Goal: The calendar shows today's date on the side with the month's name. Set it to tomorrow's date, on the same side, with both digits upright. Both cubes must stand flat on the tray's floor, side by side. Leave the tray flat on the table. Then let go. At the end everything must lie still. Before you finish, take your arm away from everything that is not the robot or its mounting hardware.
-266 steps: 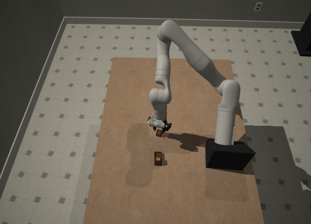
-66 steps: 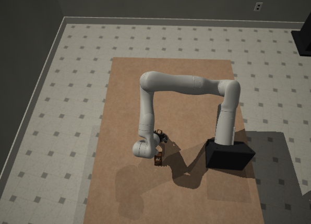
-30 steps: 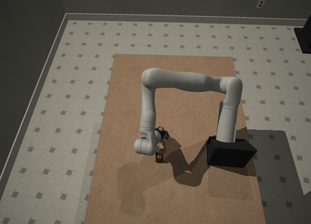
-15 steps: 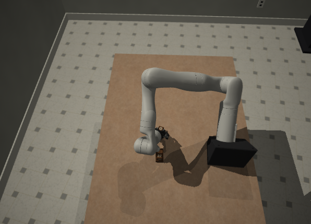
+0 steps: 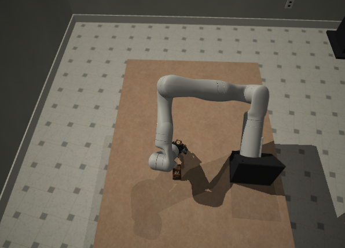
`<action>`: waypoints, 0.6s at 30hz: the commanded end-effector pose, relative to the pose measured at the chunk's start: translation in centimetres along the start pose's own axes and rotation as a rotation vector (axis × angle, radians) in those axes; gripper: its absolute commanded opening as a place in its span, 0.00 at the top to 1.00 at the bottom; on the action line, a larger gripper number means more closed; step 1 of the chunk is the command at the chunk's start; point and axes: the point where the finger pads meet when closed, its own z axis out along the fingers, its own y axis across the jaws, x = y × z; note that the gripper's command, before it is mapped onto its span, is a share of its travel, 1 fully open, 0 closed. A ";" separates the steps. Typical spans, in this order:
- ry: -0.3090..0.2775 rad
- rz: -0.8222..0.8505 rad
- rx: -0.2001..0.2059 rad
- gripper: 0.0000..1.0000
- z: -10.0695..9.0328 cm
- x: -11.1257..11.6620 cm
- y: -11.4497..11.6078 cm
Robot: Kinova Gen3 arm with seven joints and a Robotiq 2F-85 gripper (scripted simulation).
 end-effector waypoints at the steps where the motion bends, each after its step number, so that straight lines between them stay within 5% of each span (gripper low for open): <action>1: 0.001 0.001 -0.001 0.74 -0.1 -0.1 0.0; 18: 0.001 0.001 -0.001 0.74 -3.7 -3.7 0.0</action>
